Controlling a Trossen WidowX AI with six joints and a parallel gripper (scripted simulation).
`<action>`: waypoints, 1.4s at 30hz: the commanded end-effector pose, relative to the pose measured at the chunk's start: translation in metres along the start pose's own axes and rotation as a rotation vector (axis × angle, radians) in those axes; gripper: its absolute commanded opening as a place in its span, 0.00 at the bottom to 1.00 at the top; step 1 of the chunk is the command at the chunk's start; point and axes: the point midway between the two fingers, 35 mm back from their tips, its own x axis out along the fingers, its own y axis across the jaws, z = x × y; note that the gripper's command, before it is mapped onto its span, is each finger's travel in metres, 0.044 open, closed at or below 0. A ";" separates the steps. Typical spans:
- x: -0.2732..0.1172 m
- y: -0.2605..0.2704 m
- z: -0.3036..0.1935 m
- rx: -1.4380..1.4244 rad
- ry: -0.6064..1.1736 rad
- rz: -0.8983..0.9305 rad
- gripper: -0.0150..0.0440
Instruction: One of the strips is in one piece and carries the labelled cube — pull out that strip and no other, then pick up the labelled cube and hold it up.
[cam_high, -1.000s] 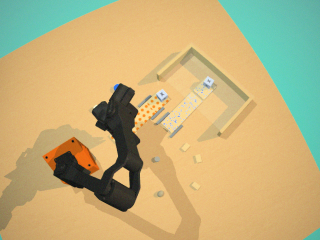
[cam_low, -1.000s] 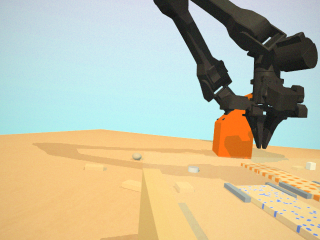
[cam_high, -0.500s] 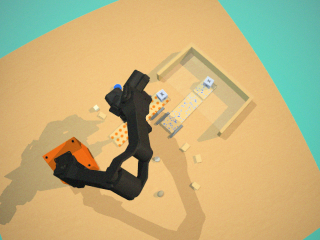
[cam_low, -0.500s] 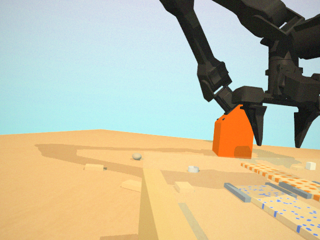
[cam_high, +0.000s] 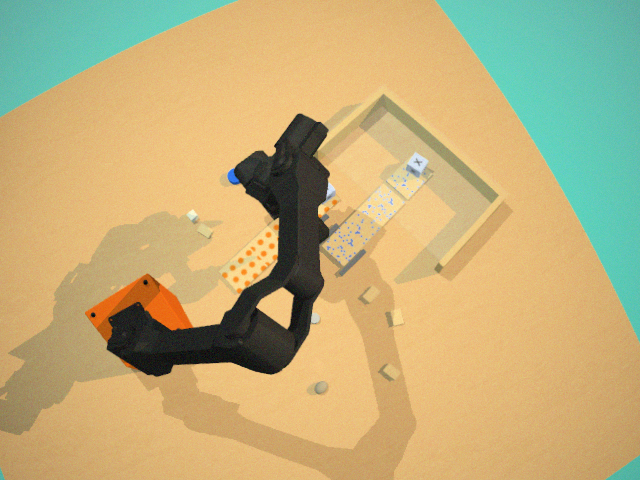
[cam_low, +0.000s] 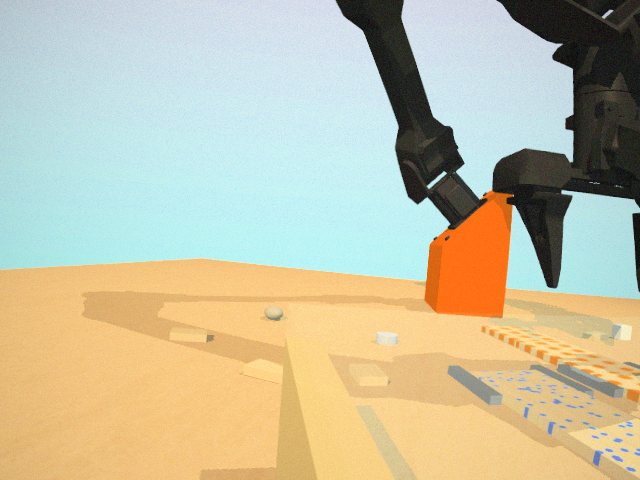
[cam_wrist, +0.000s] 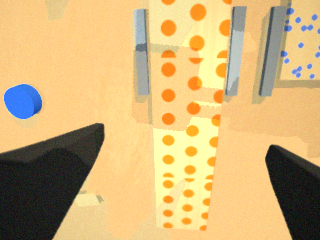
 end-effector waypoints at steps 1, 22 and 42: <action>0.000 0.001 0.015 -0.005 0.007 -0.006 1.00; -0.002 0.008 0.093 -0.003 0.004 -0.006 1.00; 0.027 0.007 0.095 -0.003 0.004 -0.006 0.68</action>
